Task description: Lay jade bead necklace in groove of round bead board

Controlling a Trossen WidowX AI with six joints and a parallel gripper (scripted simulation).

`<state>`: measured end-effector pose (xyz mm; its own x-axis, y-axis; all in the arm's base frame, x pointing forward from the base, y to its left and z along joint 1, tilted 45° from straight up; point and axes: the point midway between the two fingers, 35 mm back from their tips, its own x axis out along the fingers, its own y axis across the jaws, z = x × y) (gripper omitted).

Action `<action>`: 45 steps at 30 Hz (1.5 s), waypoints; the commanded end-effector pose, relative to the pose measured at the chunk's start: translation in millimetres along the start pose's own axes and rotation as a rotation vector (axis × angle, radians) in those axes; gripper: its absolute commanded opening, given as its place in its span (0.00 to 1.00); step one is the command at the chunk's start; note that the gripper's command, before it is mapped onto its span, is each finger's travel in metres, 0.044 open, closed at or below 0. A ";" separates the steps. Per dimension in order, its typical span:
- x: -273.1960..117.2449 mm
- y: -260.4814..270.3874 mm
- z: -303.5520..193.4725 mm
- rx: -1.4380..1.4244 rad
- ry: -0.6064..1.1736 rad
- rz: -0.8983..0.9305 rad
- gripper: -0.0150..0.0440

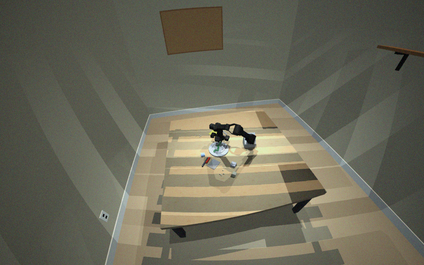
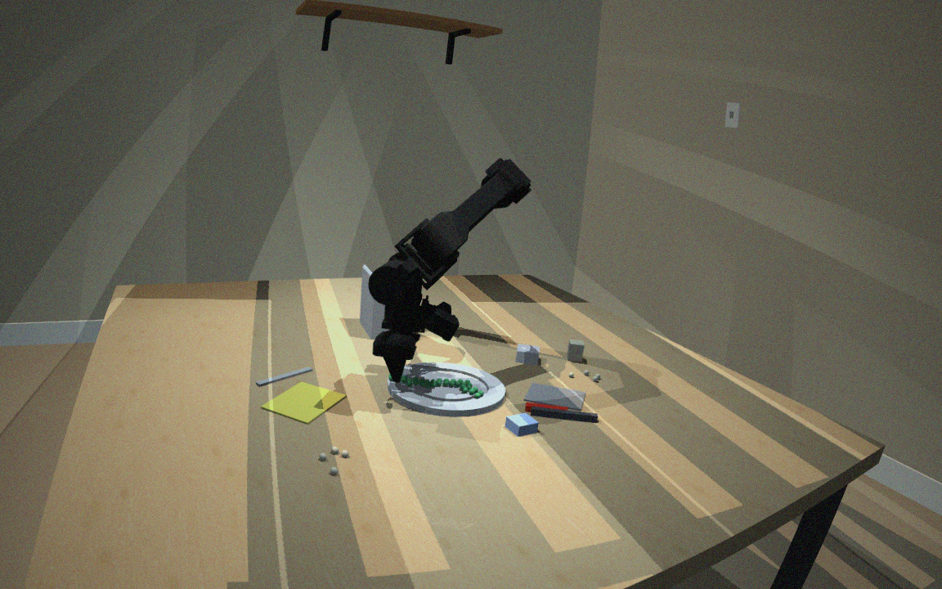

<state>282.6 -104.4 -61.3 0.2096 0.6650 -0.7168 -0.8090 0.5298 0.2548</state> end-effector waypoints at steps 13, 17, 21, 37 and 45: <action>-20.5 0.4 -0.8 0.005 -0.002 0.004 0.25; -25.2 0.7 -0.9 0.007 -0.003 0.005 0.25; -26.0 5.9 5.3 0.007 -0.003 0.005 0.25; -28.7 43.5 41.6 0.009 -0.002 0.006 0.25; -28.3 64.6 56.5 0.010 -0.003 0.007 0.25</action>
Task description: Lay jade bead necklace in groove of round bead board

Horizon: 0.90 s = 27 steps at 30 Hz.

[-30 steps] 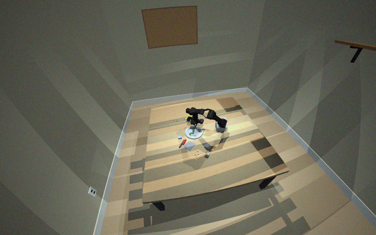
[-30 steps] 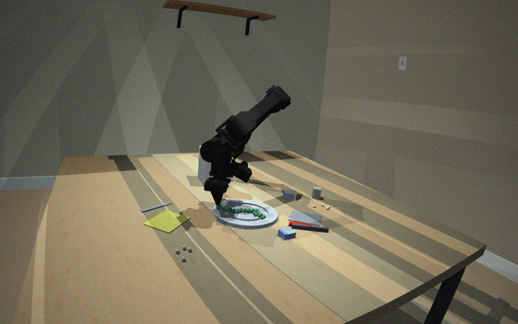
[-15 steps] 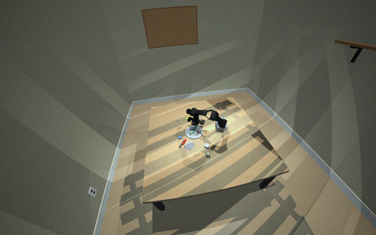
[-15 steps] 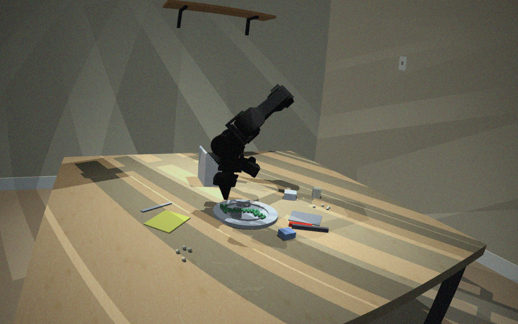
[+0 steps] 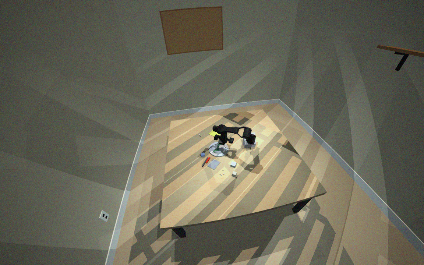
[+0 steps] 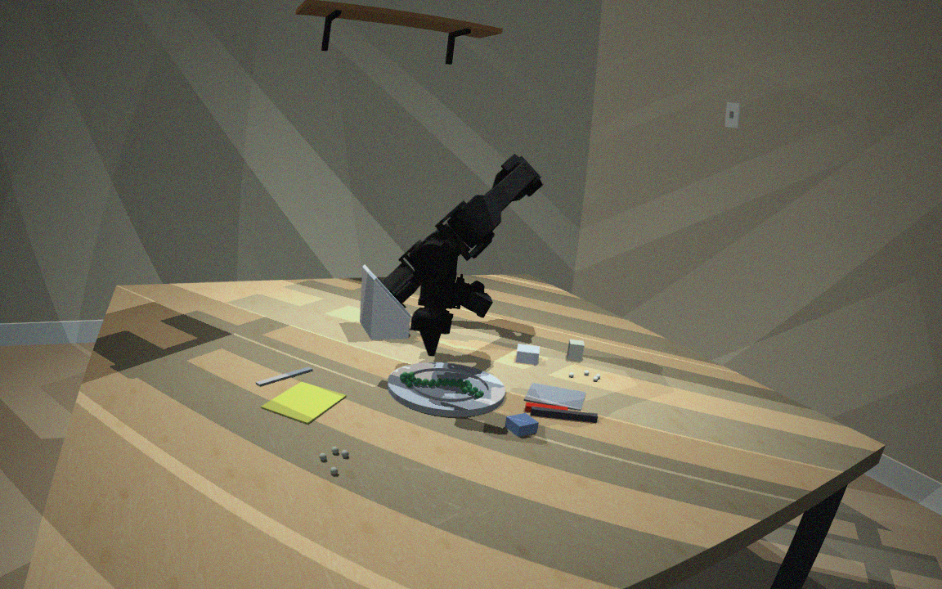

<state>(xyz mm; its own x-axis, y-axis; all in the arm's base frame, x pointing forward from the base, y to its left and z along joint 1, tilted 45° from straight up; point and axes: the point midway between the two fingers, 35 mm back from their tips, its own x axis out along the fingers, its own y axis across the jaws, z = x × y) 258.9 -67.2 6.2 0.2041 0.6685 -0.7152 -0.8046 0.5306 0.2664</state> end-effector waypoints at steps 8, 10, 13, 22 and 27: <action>2.1 30.6 18.1 0.000 -0.006 0.002 0.25; 2.7 36.2 20.7 0.000 -0.006 0.003 0.25; 3.4 42.6 23.4 0.000 -0.007 0.004 0.25; 12.6 42.8 23.7 0.000 -0.007 0.004 0.25; 20.9 43.0 23.8 0.000 -0.007 0.004 0.25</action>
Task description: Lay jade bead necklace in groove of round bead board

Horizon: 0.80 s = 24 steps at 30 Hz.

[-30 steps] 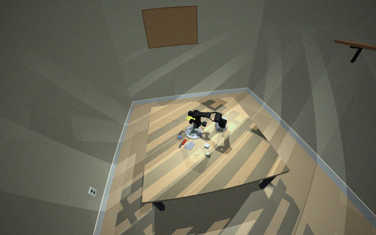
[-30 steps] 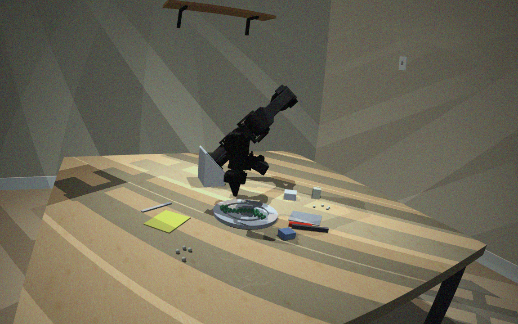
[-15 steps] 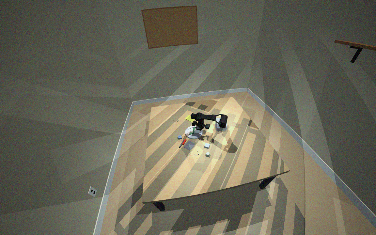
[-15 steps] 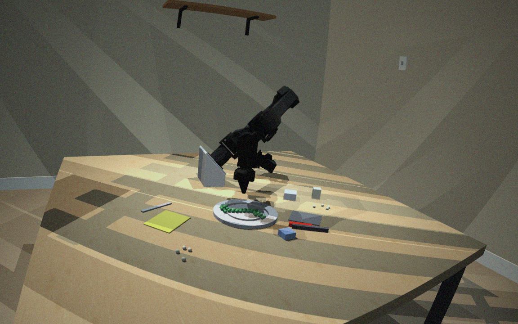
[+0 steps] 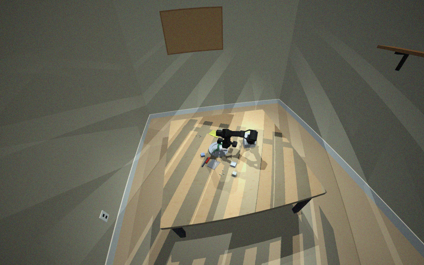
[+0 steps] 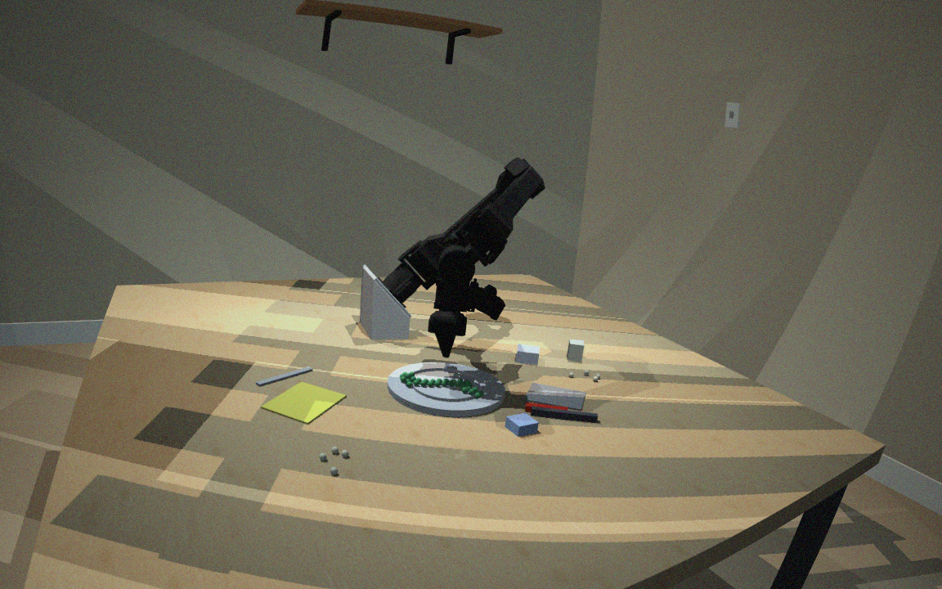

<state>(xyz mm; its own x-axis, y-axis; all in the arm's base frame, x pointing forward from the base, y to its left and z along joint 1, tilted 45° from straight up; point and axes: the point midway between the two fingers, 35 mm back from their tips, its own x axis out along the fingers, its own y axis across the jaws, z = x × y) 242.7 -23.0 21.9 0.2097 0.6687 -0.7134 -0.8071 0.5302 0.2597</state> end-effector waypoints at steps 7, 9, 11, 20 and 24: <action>11.7 2.7 -0.2 0.006 -0.004 0.008 0.25; 8.5 0.7 0.8 -0.003 -0.001 0.000 0.34; 8.5 0.7 0.8 -0.003 -0.001 0.000 0.43; 8.1 0.7 0.7 -0.003 -0.001 0.000 0.83; -1.4 1.3 0.1 0.002 -0.001 0.003 1.00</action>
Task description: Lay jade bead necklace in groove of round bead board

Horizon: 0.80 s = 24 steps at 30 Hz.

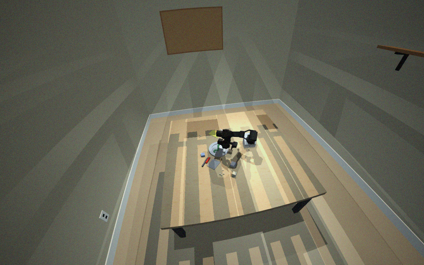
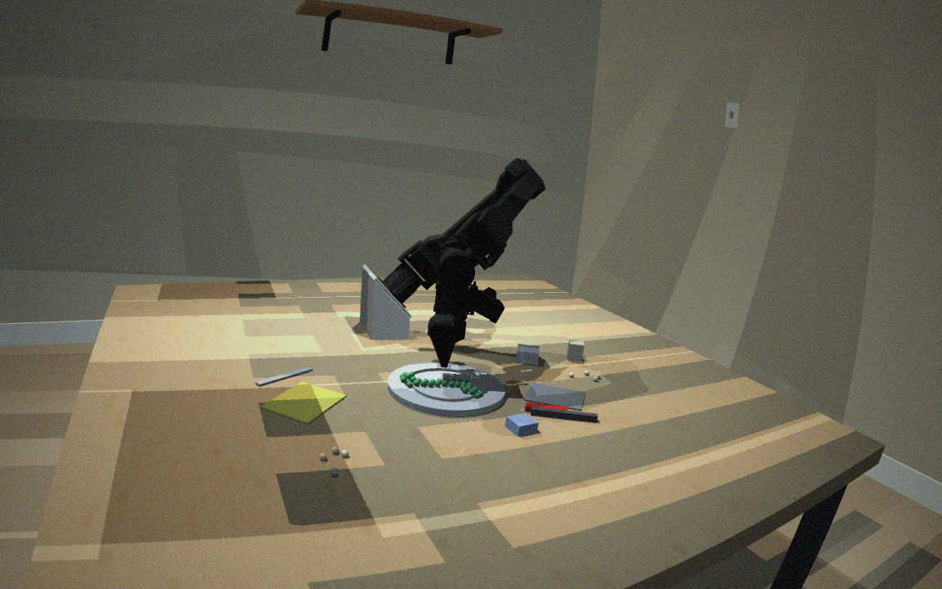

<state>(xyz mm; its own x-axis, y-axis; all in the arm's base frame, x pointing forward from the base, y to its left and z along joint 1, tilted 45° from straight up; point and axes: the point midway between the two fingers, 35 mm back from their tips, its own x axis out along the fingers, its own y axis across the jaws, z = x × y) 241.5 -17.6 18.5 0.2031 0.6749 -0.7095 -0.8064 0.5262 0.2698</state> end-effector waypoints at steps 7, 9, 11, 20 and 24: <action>-13.3 0.7 -1.2 0.005 -0.002 0.002 1.00; -16.9 0.7 -1.3 0.002 -0.001 -0.001 1.00; -17.3 0.7 -1.3 0.001 -0.001 -0.002 1.00; -25.3 -37.1 16.0 0.153 -0.001 -0.004 0.69; -29.1 -64.0 28.3 0.264 -0.002 -0.005 0.68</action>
<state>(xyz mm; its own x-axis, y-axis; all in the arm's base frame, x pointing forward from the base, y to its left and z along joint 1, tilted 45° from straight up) 285.7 -51.7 40.2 0.2135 0.6665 -0.7142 -0.6829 0.6246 0.3788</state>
